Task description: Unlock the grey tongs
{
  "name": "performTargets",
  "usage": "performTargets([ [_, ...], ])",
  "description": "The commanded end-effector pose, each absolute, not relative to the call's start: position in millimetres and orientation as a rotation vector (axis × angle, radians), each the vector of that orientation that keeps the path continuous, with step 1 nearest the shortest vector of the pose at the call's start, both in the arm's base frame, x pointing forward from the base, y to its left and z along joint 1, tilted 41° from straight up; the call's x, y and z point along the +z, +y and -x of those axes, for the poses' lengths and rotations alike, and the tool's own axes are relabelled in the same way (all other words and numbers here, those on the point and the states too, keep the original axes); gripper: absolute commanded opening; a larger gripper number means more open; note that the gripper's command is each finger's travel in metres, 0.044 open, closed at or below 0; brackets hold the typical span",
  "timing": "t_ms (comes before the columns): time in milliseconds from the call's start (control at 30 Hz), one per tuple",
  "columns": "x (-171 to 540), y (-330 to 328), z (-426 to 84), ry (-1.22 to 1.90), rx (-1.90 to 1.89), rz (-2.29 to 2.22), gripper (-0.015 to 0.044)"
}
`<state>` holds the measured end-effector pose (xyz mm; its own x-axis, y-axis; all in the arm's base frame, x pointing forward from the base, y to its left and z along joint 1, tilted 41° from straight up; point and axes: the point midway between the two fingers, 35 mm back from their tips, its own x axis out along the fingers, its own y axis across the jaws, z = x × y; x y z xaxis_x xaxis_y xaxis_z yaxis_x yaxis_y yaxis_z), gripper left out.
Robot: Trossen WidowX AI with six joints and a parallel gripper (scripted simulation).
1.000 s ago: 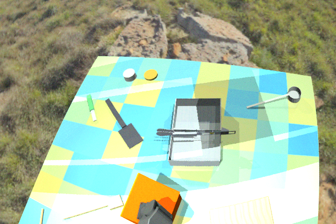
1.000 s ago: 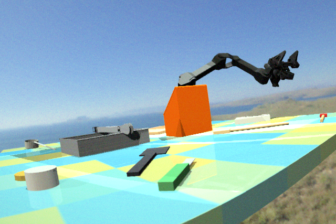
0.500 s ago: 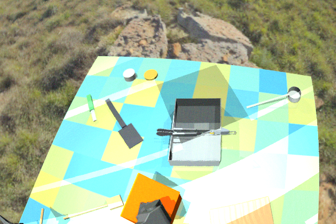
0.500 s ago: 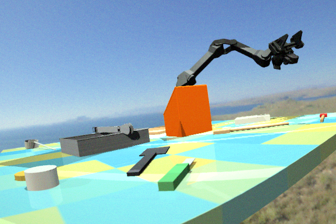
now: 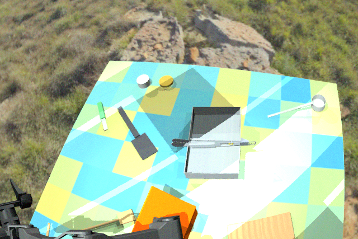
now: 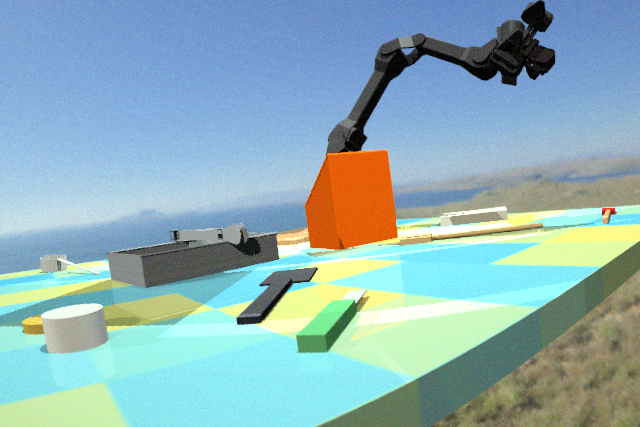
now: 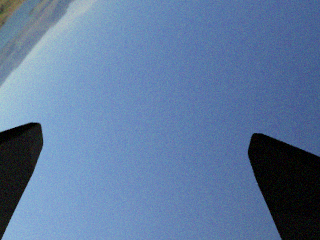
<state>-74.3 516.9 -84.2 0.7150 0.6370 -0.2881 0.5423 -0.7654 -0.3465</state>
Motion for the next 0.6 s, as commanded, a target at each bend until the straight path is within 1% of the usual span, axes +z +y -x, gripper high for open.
performTargets([
  [0,-82,519,2,-0.649,0.647,2.561,0.0440],
  [233,-76,499,-112,-0.207,0.665,2.311,0.0440],
  [300,-77,491,-134,-0.127,0.694,2.243,0.0440],
  [500,-70,446,-224,0.207,0.599,1.975,0.0440],
  [567,-70,436,-238,0.259,0.593,1.940,0.0440],
])
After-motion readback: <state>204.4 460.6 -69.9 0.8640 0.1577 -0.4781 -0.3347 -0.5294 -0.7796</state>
